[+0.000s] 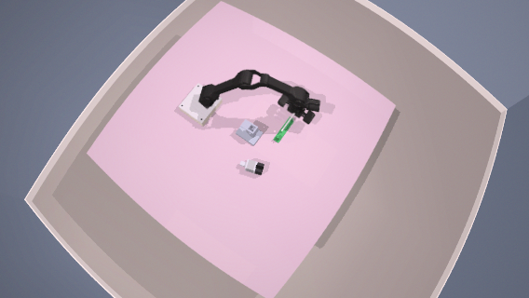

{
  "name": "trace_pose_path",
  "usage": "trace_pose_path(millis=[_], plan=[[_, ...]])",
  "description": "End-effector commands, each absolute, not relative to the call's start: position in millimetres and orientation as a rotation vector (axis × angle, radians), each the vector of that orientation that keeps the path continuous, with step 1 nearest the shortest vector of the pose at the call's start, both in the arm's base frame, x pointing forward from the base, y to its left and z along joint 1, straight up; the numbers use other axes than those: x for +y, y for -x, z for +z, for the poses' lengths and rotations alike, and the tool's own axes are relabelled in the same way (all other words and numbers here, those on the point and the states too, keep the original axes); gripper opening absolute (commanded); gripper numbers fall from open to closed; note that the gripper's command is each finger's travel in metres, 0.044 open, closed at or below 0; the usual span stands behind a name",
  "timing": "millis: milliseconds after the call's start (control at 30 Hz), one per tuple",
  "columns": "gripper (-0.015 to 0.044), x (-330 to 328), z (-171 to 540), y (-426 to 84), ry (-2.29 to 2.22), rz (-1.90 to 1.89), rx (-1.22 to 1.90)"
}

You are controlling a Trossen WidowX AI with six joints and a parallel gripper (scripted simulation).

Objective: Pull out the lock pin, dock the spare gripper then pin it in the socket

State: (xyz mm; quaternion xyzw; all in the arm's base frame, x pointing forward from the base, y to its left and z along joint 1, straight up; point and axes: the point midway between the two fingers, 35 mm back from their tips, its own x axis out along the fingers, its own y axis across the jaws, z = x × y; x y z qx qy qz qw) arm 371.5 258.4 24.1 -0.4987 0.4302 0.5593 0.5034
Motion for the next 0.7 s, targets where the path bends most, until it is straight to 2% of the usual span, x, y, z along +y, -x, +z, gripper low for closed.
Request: trace_pose_path(millis=[0,200,667], plan=[[0.0053,258.4,24.1,-371.5,1.204,1.351,1.039],[0.0200,258.4,24.1,-371.5,1.204,1.351,1.039],[0.0200,256.8,48.1,-368.7,1.203,1.355,1.049]])
